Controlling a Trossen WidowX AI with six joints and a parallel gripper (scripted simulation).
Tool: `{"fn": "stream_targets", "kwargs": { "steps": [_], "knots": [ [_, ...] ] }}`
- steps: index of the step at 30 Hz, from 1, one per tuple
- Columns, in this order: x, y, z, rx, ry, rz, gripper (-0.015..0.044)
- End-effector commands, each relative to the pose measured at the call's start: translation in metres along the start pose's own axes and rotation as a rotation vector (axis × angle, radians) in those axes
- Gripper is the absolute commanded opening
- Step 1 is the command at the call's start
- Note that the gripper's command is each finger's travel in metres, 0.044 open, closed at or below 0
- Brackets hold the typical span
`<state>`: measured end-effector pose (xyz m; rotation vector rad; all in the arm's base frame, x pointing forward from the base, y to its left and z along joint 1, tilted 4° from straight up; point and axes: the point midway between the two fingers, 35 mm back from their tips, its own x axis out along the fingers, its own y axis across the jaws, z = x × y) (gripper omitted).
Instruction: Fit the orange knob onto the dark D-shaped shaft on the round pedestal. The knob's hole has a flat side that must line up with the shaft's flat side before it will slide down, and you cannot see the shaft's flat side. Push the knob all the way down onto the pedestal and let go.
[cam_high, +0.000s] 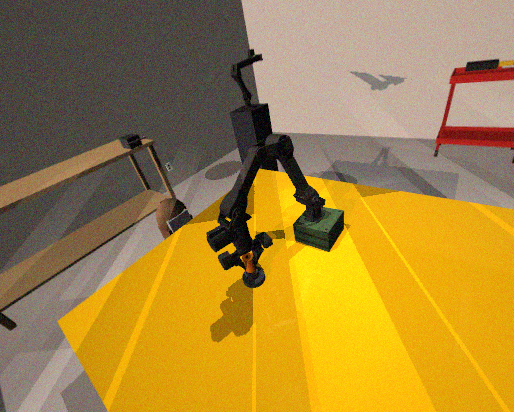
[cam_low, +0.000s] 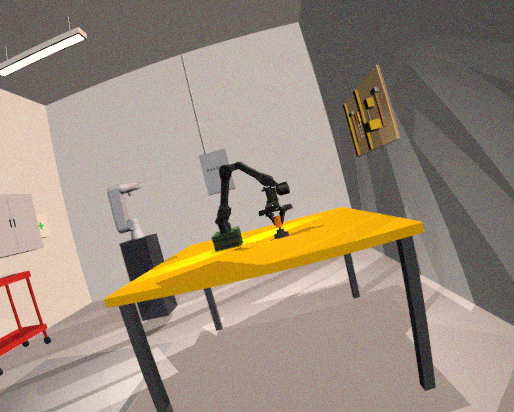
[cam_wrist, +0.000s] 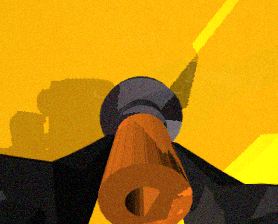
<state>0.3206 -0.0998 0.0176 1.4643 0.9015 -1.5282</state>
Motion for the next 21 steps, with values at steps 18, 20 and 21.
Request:
{"fn": "stream_targets", "kwargs": {
  "steps": [18,20,21],
  "knots": [
    [0.0071,-0.0005,0.0005,-0.022,-0.003,0.001,0.0000],
    [0.0084,-0.0006,0.0006,-0.008,-0.003,0.001,0.0000],
    [0.0091,-0.0007,0.0007,-0.001,-0.003,0.001,0.0000]
  ]
}}
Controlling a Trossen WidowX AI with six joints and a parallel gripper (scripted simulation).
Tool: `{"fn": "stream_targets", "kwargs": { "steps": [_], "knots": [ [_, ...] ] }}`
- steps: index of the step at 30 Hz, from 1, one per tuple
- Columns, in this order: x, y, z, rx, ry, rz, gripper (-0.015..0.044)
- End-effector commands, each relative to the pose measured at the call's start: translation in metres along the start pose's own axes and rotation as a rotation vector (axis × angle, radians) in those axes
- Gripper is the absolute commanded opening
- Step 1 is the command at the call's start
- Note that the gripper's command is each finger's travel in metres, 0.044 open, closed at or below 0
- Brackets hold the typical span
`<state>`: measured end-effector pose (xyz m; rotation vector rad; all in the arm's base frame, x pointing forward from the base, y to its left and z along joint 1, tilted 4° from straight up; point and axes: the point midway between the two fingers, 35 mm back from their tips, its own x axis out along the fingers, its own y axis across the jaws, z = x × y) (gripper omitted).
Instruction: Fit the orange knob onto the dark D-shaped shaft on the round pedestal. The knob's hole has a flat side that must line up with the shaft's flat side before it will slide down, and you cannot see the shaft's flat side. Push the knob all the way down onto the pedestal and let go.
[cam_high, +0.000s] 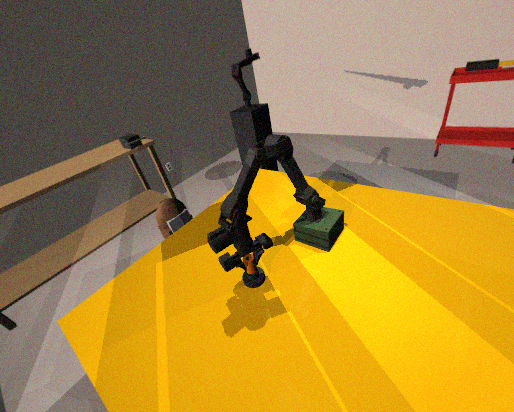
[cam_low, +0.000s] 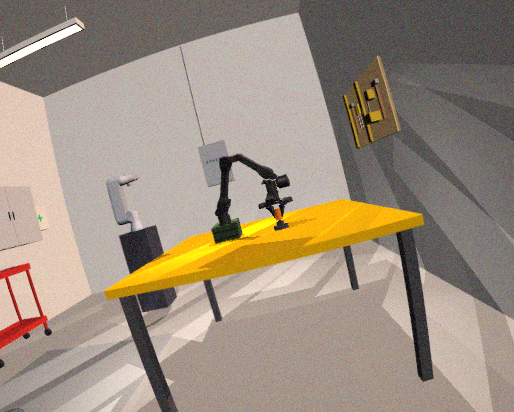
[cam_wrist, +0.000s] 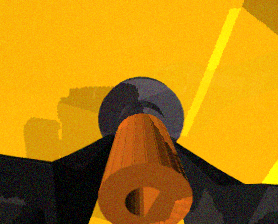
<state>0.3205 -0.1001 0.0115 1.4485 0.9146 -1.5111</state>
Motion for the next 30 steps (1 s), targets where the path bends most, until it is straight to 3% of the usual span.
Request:
{"fn": "stream_targets", "kwargs": {
  "steps": [1,20,30],
  "knots": [
    [0.0037,-0.0005,0.0008,0.029,-0.004,-0.001,0.0000],
    [0.0082,-0.0006,0.0002,0.066,0.000,-0.001,0.0000],
    [0.0082,-0.0006,0.0002,0.066,0.000,-0.001,0.0263]
  ]
}}
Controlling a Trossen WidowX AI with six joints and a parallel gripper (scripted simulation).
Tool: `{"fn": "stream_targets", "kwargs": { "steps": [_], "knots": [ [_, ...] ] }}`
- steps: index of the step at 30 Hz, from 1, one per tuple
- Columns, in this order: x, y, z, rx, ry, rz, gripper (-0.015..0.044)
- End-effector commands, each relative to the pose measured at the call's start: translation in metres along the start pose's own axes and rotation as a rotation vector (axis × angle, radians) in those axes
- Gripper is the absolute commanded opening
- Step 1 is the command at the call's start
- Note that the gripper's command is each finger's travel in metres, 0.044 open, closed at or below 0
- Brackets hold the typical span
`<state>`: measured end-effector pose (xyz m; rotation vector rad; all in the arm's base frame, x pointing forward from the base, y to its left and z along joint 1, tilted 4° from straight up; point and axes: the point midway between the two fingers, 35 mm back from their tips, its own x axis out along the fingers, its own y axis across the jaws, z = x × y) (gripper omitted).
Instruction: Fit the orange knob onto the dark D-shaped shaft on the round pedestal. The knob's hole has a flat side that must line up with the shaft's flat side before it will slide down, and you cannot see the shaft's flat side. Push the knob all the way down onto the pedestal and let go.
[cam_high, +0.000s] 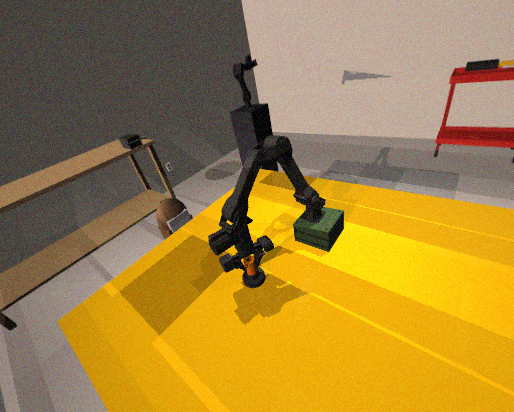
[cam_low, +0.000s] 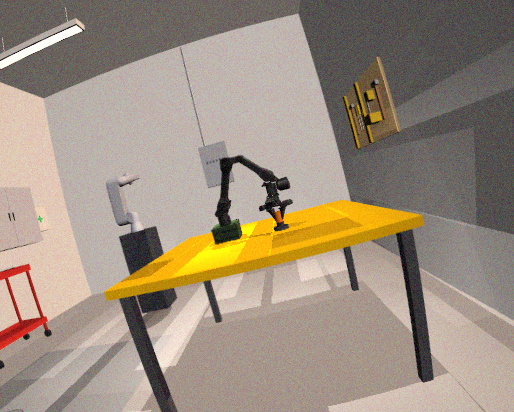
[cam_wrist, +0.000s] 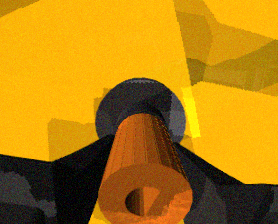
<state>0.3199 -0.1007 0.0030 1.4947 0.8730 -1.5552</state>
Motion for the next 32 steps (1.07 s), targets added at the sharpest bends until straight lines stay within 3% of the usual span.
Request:
{"fn": "stream_targets", "kwargs": {
  "steps": [1,7,16,22,32],
  "knots": [
    [0.000,0.000,0.000,0.000,0.000,0.000,0.0289],
    [0.000,0.000,0.000,0.000,0.000,0.000,0.0440],
    [-0.003,0.001,0.000,0.000,0.000,0.000,0.0440],
    [-0.092,0.001,-0.001,0.000,0.001,0.000,0.0440],
    [-0.095,0.005,-0.001,0.000,0.001,0.001,0.0440]
  ]
}}
